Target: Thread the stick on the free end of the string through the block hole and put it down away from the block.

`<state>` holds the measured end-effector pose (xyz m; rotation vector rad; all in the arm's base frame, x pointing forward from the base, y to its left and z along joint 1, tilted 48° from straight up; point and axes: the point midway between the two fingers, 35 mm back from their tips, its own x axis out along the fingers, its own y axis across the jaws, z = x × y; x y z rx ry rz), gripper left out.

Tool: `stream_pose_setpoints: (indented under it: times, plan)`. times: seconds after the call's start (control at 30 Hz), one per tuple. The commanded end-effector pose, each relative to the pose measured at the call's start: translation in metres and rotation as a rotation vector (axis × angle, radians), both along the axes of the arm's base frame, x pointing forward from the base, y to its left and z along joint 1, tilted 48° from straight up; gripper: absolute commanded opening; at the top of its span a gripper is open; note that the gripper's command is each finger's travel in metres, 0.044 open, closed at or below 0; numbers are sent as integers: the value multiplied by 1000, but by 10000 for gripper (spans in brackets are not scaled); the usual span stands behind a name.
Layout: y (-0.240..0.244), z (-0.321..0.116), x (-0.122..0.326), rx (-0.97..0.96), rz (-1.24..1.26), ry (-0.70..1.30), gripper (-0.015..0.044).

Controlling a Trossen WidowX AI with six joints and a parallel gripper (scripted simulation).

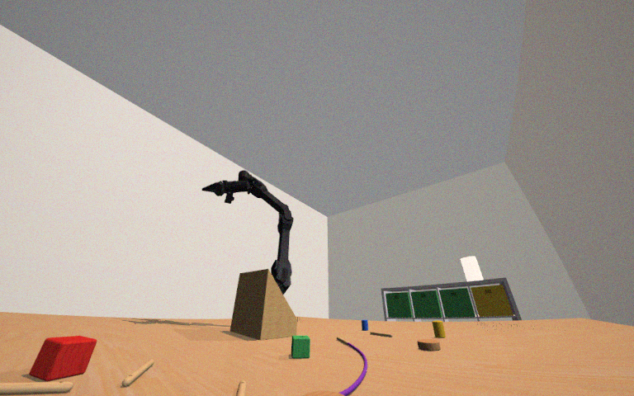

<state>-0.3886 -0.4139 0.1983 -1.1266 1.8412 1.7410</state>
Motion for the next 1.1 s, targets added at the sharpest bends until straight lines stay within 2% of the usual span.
stream_pose_setpoints:
  times: [0.0,0.03,0.23,0.6,0.83,1.07]
  plan:
    - [0,0,0,0,0,0,426]
    - [0,0,0,0,0,0,440]
    - [-20,-10,32,109,200,20,440]
    - [-82,-88,192,522,1157,91,440]
    - [-87,-125,283,668,1693,180,440]
    - [-72,-159,374,745,2244,311,440]
